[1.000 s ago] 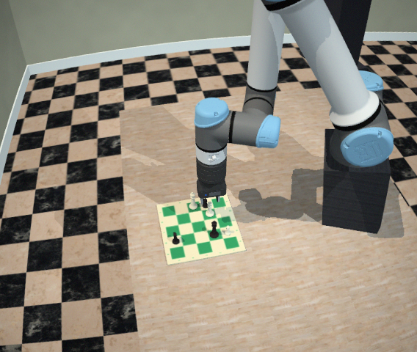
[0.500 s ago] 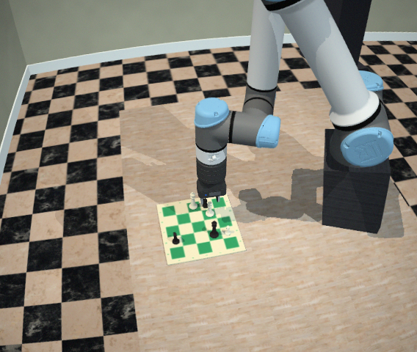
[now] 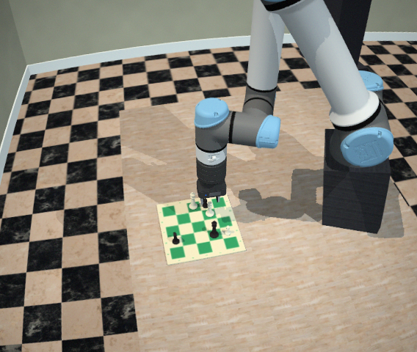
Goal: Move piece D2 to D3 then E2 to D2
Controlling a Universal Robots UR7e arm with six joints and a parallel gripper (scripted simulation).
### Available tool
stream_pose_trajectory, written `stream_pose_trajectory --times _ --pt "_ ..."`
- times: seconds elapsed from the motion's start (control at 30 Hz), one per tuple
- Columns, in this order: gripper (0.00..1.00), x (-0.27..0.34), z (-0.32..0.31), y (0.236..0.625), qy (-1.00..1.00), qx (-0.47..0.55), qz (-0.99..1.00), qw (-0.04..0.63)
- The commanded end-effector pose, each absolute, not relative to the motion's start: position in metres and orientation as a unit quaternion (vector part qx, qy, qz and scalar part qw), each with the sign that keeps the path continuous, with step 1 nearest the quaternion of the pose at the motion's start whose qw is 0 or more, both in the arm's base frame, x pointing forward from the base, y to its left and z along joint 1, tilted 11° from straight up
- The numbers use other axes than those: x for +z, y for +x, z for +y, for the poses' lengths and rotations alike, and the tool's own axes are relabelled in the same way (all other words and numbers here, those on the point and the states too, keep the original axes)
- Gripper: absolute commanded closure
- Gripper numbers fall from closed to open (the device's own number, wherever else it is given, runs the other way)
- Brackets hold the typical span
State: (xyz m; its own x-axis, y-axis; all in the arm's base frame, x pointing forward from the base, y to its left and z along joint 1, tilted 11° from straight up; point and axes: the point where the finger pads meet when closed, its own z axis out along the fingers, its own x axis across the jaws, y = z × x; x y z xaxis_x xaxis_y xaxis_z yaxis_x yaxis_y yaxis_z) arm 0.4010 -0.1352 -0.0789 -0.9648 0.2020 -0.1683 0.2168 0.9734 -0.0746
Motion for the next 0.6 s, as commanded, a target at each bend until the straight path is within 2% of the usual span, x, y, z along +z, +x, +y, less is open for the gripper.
stream_pose_trajectory --times 0.0,0.57 --pt "0.21 -0.083 -0.136 0.402 0.106 -0.046 0.99 0.081" --pt "0.21 -0.113 -0.139 0.406 0.106 -0.046 0.99 0.081"
